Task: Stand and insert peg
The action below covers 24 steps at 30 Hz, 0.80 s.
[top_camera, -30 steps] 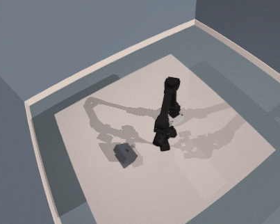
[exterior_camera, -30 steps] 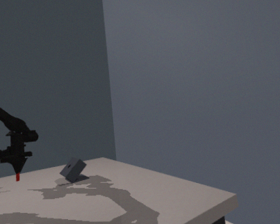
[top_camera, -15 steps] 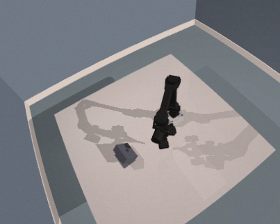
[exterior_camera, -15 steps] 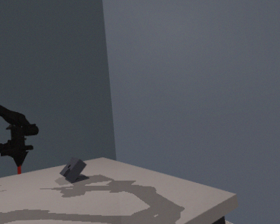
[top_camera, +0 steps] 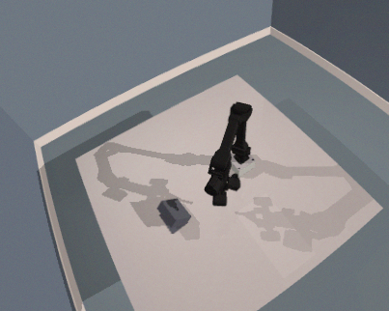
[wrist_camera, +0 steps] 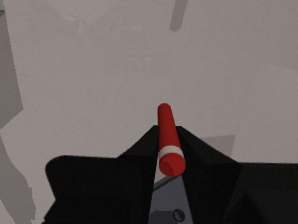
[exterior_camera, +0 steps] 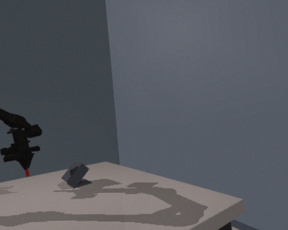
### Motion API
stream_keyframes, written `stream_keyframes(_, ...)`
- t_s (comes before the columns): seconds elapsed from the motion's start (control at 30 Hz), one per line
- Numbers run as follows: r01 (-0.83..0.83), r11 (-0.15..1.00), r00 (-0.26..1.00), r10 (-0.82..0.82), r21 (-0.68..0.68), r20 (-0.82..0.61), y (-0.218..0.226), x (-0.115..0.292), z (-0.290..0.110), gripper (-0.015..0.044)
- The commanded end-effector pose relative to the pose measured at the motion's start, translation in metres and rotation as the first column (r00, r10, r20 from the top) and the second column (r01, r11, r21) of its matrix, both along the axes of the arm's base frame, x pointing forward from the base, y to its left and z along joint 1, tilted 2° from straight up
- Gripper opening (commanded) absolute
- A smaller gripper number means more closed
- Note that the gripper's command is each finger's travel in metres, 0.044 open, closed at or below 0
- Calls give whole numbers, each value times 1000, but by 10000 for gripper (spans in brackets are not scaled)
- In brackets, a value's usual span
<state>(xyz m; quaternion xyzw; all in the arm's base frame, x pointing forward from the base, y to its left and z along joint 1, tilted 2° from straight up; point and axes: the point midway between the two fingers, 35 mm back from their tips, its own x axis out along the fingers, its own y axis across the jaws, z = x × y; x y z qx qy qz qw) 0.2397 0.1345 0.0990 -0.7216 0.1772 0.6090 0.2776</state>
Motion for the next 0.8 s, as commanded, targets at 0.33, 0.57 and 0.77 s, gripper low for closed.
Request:
stream_keyframes(0.33, 156, 985, 983, -162, 69, 89, -14, 19, 1, 0)
stream_keyframes(0.57, 227, 967, 962, -241, 114, 132, -22, 29, 4, 0)
stream_keyframes(0.77, 284, 946, 937, -308, 155, 166, -28, 37, 7, 0)
